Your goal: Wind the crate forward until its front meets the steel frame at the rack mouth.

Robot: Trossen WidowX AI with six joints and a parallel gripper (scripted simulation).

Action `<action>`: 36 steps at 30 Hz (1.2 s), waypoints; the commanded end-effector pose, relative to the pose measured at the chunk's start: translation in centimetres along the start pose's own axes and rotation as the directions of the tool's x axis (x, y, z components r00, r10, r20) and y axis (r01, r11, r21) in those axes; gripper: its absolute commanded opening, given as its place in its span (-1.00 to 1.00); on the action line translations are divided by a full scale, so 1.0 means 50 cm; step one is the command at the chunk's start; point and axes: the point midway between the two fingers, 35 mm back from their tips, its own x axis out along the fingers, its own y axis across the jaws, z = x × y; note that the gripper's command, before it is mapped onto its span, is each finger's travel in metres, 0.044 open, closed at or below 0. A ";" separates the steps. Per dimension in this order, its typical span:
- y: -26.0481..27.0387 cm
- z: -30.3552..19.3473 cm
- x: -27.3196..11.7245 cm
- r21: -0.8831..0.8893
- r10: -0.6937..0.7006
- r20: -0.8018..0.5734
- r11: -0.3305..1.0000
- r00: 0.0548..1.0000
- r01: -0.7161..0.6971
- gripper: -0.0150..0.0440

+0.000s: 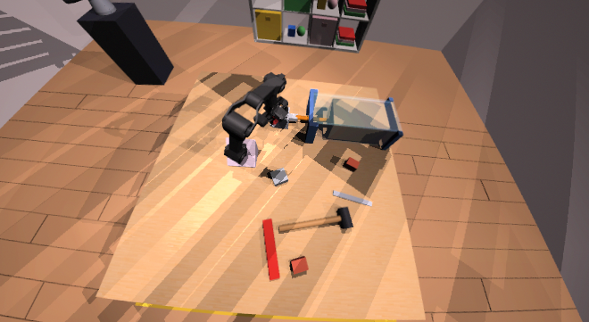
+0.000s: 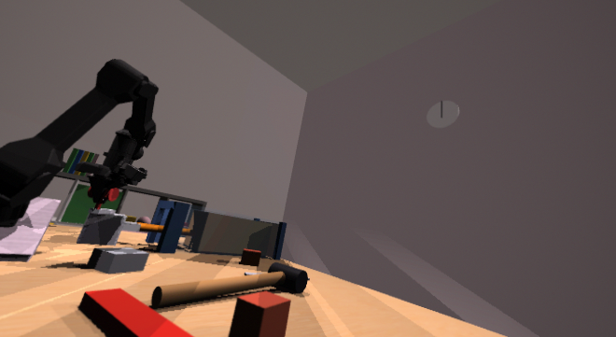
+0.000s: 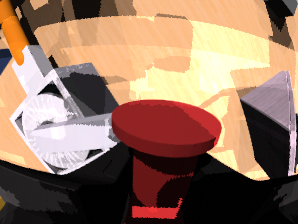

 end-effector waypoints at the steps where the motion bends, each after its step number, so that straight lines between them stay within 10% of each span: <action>1: 0.006 0.019 0.003 0.010 0.002 0.008 1.000 1.000 -0.002 -0.49; 36: 0.046 0.089 0.003 0.012 0.002 0.010 1.000 1.000 -0.002 -0.49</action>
